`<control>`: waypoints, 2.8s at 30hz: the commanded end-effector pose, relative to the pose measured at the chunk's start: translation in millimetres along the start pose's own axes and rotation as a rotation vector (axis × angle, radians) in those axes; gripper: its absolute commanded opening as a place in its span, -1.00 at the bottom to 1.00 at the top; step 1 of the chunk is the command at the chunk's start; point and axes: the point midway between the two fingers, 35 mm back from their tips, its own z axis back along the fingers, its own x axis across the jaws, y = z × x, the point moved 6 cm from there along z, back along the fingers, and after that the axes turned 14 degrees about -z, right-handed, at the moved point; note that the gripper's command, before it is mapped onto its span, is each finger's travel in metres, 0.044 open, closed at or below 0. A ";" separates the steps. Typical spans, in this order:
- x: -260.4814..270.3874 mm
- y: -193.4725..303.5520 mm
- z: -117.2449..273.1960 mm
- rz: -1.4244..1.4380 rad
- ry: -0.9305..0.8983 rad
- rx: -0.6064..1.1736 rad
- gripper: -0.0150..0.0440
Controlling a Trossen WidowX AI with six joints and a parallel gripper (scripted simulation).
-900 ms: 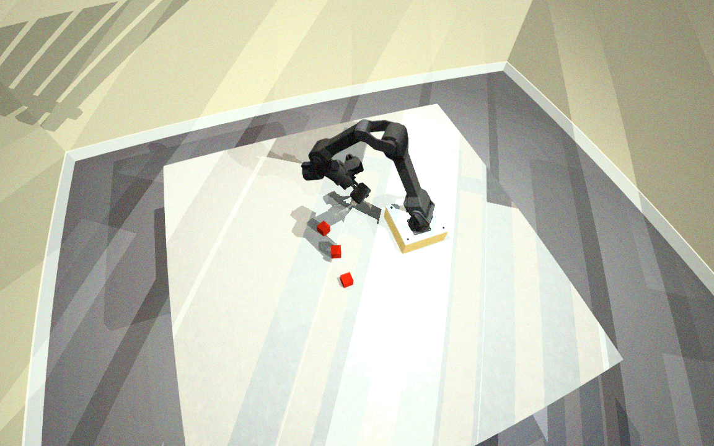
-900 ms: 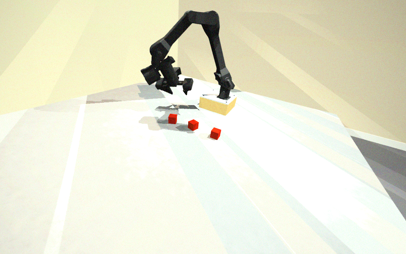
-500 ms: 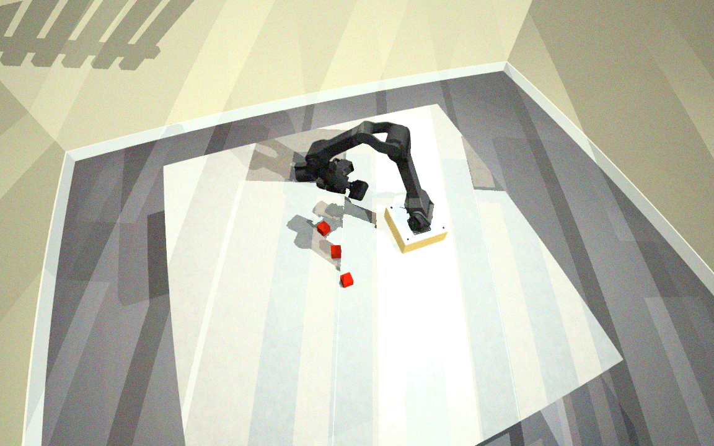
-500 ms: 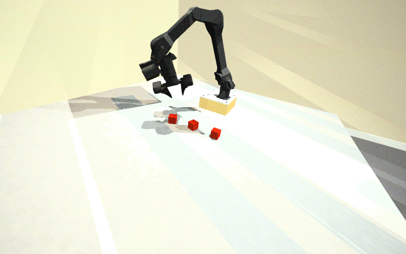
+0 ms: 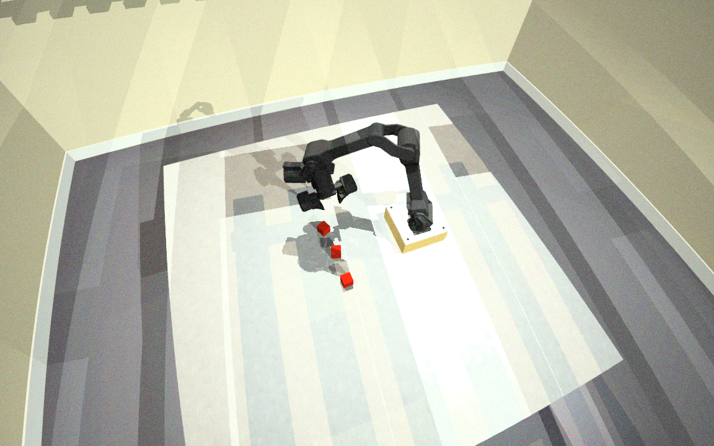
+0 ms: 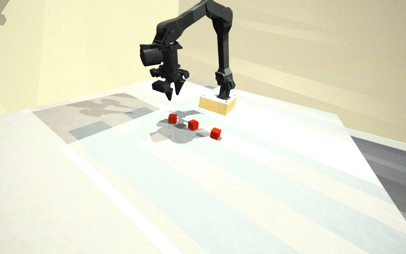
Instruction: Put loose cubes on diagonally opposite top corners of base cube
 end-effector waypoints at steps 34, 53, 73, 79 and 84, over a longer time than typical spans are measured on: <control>26.1 33.5 -42.7 0.437 -0.176 0.026 0.41; 30.8 35.3 -70.9 0.437 -0.176 0.027 0.41; 31.3 34.1 -58.3 0.437 -0.176 0.026 -0.14; 30.1 32.5 -39.8 0.437 -0.176 0.026 -0.14; 28.1 31.4 -24.3 0.437 -0.176 0.026 -0.14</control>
